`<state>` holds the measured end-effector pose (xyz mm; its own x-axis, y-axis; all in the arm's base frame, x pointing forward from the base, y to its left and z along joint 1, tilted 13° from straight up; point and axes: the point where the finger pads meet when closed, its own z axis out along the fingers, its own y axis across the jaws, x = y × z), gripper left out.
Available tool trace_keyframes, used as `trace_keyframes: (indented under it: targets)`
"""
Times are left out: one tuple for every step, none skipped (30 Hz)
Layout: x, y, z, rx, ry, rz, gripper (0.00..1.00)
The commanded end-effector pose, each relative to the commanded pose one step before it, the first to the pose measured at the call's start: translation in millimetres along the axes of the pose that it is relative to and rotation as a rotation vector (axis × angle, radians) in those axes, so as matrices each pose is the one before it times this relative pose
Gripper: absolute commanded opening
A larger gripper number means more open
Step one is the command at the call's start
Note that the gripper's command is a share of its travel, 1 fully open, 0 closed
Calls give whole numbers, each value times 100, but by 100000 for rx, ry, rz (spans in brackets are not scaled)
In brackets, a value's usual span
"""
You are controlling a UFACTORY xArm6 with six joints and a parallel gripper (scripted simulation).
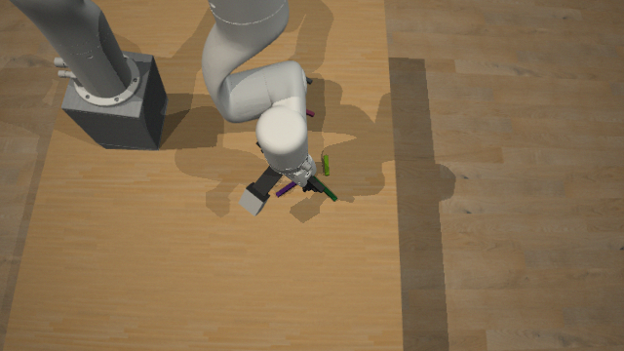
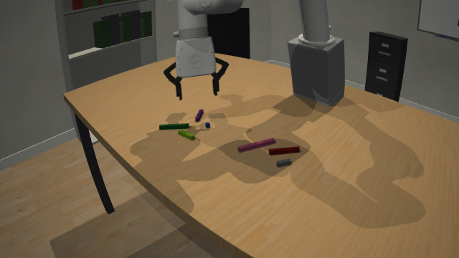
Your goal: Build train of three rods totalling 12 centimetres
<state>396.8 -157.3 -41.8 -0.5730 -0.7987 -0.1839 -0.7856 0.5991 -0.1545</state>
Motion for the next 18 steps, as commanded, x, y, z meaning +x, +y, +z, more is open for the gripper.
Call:
trace_keyframes:
  targets:
    - [2609, 118, -428, 2819, 4039, 11652, 100]
    - [415, 28, -42, 365, 618, 1780, 100]
    - [246, 14, -24, 216, 368, 1053, 100]
    - [118, 6, -11, 103, 176, 501, 100]
    - [36, 2, -3, 32, 54, 155, 100]
    - [5, 0, 0, 4, 7, 19, 100]
    - [0, 0, 0, 0, 0, 0, 100]
    - [0, 0, 0, 0, 0, 0, 100]
    - [0, 0, 0, 0, 0, 0, 100]
    - [0, 0, 0, 0, 0, 0, 100]
    - [0, 0, 0, 0, 0, 0, 100]
    - [0, 0, 0, 0, 0, 0, 100]
    - [0, 0, 0, 0, 0, 0, 100]
    - [0, 0, 0, 0, 0, 0, 100]
    - [0, 0, 0, 0, 0, 0, 100]
    - [0, 0, 0, 0, 0, 0, 100]
    - [0, 0, 0, 0, 0, 0, 100]
    - [0, 0, 0, 0, 0, 0, 100]
